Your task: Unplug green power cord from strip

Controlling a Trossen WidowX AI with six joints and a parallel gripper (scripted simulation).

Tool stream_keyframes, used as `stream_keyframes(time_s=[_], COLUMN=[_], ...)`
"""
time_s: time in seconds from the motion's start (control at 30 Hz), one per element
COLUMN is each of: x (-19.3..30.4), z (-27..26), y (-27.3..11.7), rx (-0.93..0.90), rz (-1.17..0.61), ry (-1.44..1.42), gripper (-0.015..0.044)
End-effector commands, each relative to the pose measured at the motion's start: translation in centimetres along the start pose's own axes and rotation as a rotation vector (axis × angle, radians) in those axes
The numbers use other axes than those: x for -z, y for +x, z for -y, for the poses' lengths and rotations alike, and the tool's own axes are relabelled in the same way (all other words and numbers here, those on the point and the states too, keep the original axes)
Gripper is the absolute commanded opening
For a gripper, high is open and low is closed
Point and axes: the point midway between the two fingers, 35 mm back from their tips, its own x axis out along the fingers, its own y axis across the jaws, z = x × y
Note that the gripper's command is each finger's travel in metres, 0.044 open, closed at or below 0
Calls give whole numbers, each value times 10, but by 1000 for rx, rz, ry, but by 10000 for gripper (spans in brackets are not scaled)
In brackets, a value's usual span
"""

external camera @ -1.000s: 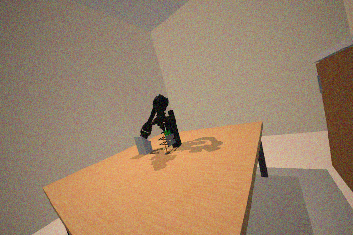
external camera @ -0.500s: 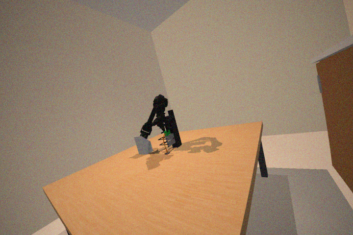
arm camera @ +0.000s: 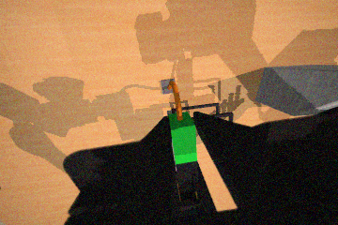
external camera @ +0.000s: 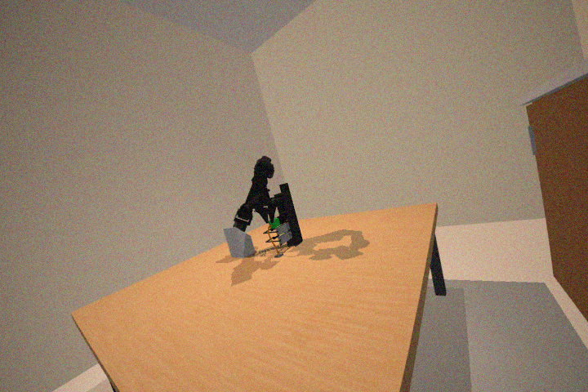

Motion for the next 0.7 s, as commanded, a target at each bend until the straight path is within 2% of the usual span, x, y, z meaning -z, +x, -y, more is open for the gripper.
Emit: stream_keyframes(time_s=[0.0, 0.1, 0.67], x=[6, 6, 6], z=[-1, -1, 0], y=[2, 2, -9], rx=[0, 0, -14], rz=[-14, -14, 7], ry=[-5, -5, 7], gripper=[79, 157, 160])
